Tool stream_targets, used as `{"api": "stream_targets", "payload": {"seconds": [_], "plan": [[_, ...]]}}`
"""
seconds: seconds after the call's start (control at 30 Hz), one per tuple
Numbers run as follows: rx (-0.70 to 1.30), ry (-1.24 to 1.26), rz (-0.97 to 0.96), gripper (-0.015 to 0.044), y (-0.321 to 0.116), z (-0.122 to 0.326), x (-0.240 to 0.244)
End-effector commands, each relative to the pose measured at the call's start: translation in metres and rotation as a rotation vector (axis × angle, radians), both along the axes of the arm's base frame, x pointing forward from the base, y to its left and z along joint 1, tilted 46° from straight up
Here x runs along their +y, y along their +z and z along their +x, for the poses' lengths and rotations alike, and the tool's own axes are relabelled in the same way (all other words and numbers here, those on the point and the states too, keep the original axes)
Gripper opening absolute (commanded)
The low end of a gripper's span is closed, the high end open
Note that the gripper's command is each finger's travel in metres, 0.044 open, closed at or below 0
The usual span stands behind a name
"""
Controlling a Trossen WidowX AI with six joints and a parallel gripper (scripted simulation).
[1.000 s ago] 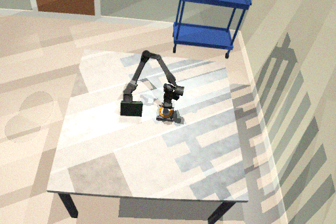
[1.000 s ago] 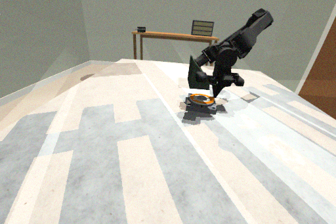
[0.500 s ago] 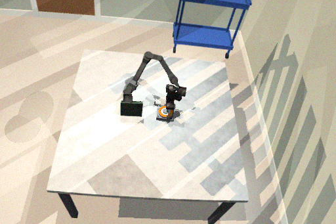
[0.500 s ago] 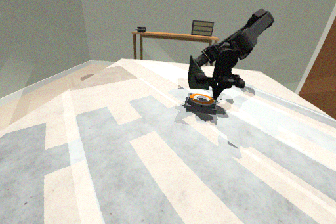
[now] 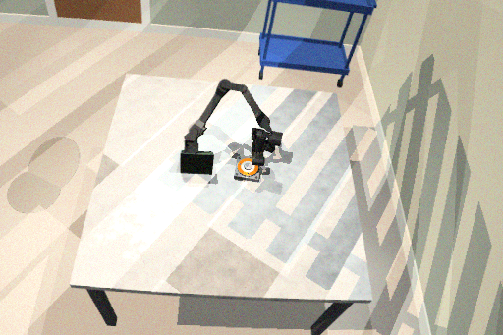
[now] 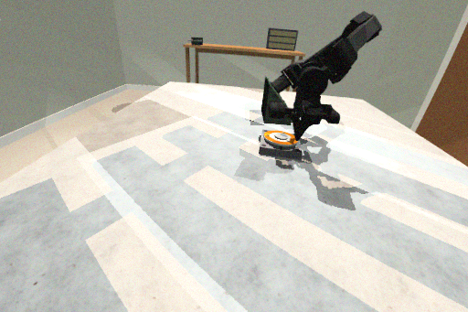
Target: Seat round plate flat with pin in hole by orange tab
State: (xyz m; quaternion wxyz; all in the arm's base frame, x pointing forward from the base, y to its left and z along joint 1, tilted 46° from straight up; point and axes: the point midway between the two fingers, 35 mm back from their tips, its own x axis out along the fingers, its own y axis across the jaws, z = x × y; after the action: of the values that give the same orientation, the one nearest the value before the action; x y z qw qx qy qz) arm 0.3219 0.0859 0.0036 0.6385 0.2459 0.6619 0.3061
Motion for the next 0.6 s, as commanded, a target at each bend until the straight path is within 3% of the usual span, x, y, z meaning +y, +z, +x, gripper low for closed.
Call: {"api": "stream_targets", "payload": {"seconds": [0.0,0.57], "plan": [[0.014,0.004,-0.003,0.0,-0.0065,0.0006,-0.0019],[0.013,0.004,-0.003,0.0,-0.0147,0.0093,-0.0101]]}}
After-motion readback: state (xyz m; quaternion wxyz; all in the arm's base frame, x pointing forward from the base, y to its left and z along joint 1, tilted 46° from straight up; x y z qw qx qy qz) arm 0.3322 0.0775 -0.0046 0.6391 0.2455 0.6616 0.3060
